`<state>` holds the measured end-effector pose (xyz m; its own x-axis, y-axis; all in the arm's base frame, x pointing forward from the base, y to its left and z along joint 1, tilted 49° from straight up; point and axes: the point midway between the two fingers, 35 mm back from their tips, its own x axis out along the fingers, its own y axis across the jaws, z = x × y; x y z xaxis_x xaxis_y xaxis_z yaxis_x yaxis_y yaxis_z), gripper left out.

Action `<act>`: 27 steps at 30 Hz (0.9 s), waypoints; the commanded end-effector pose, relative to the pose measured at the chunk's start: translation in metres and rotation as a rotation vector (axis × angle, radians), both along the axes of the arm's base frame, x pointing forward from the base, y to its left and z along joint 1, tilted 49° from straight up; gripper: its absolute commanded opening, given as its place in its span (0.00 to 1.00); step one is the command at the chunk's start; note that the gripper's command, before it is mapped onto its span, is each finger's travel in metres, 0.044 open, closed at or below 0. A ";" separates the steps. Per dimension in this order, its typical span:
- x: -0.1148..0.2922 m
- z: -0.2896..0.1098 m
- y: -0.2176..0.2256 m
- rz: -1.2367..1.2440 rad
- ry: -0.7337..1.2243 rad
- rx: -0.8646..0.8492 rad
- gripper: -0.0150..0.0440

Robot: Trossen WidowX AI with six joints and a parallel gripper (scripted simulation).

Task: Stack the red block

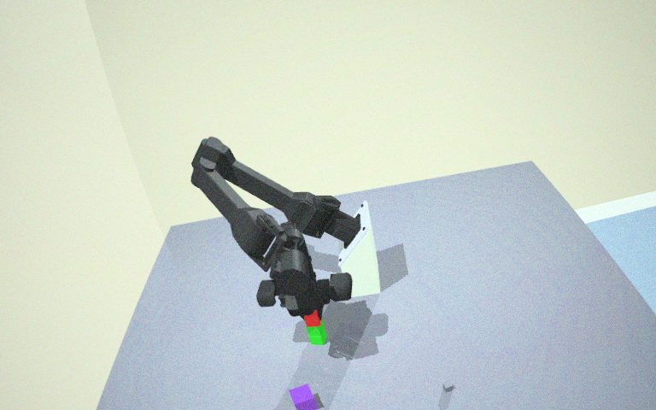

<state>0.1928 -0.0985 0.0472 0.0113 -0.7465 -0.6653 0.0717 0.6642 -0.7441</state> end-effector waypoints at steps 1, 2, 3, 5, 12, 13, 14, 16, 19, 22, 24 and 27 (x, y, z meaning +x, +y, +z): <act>-0.001 -0.002 -0.002 0.005 0.006 -0.005 0.25; -0.001 -0.002 -0.002 0.005 0.006 -0.005 0.25; -0.001 -0.002 -0.002 0.005 0.006 -0.005 0.25; -0.001 -0.002 -0.002 0.005 0.006 -0.005 0.25; -0.001 -0.002 -0.002 0.005 0.006 -0.005 0.25; -0.001 -0.002 -0.002 0.005 0.006 -0.005 0.25; -0.001 -0.002 -0.002 0.005 0.006 -0.005 0.25; -0.001 -0.002 -0.003 0.005 0.006 -0.005 0.25; -0.001 -0.002 -0.003 0.005 0.006 -0.005 0.25; -0.001 -0.002 -0.003 0.005 0.006 -0.005 0.25; -0.001 -0.002 -0.002 0.005 0.006 -0.005 0.25; -0.001 -0.002 -0.002 0.002 0.002 -0.001 0.34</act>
<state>0.1919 -0.1004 0.0449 0.0102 -0.7472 -0.6646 0.0673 0.6636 -0.7450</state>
